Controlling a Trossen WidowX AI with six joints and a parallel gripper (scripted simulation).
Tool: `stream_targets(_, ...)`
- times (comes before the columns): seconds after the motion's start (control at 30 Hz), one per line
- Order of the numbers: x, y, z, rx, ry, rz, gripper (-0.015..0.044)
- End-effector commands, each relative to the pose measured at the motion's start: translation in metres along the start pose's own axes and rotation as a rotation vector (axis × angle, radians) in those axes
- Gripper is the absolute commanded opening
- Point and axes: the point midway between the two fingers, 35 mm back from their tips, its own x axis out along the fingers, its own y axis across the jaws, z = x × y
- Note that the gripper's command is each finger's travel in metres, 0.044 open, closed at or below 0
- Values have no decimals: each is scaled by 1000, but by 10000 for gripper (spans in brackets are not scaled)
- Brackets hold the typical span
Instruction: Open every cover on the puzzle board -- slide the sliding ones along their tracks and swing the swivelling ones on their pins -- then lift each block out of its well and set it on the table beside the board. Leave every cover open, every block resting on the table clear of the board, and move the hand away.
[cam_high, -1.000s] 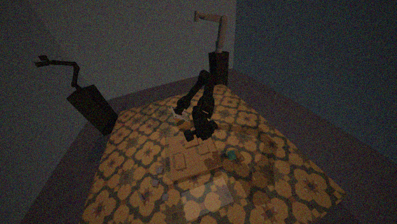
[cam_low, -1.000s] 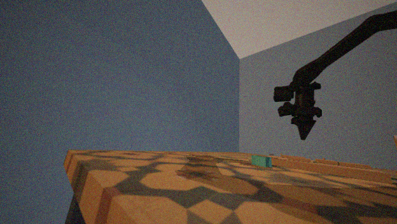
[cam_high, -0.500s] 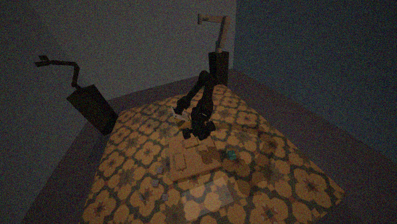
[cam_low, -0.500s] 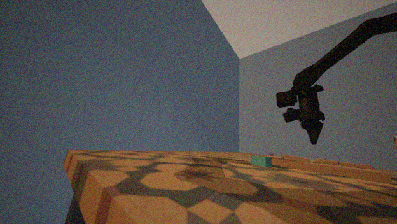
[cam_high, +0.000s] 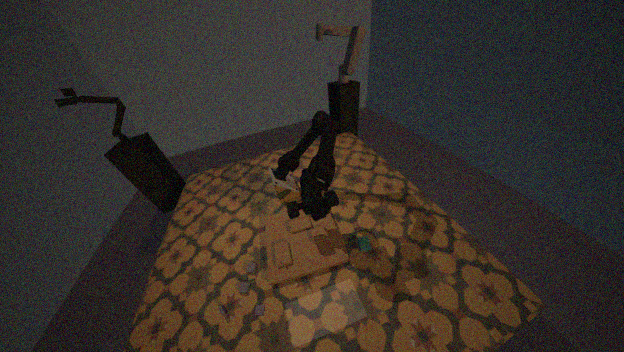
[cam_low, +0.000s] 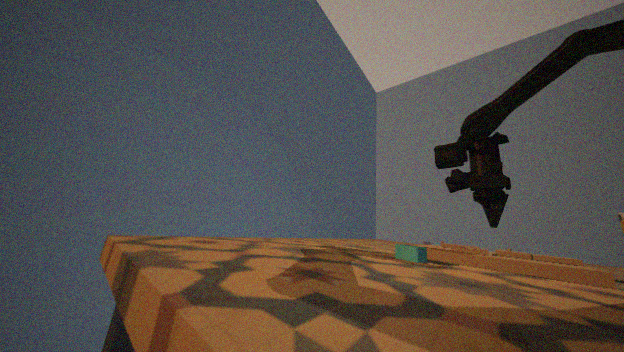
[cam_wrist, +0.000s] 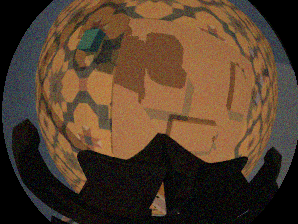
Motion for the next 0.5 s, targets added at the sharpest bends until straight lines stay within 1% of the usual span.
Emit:
stream_targets(0.0, 1, -1, -2, 8, 6, -2, 0)
stream_targets(0.47, 11, -1, -1, 8, 6, -3, 0)
